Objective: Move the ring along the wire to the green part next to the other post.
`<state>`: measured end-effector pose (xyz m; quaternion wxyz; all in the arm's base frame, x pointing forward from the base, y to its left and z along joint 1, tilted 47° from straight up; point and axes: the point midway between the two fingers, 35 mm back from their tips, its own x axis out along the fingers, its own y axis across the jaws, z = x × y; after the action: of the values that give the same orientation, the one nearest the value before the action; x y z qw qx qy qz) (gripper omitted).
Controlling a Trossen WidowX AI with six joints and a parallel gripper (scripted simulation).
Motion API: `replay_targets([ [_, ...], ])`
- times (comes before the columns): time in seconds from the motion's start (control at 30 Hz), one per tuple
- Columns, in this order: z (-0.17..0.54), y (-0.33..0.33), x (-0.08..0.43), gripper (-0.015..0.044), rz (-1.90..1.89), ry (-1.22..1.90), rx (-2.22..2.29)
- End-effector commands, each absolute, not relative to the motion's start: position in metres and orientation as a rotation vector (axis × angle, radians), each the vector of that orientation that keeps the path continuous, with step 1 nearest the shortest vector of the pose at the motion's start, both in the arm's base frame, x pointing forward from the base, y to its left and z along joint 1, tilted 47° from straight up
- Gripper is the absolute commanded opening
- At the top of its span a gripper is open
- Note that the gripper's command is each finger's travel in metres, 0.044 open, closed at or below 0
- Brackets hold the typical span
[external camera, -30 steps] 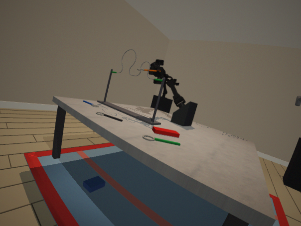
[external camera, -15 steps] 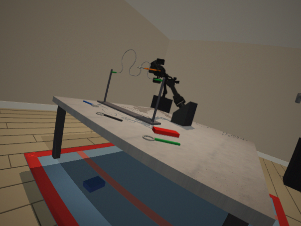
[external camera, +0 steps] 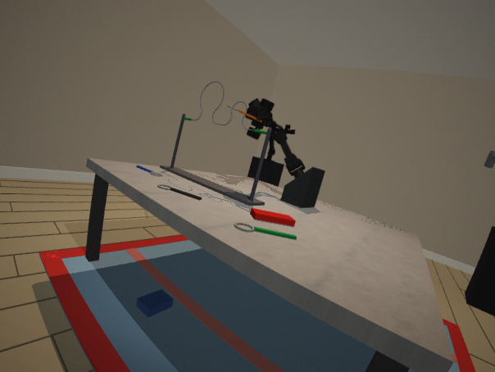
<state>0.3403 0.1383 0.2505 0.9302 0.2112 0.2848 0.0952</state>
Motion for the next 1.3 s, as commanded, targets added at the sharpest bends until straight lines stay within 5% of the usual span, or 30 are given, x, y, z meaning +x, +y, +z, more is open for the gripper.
replay_targets([
  [0.0, 0.247, 0.132, 0.342, -0.0150, 0.167, 0.572, 0.326],
  [1.27, 0.247, 0.074, 0.353, -0.0150, -0.055, 0.435, -0.525],
])
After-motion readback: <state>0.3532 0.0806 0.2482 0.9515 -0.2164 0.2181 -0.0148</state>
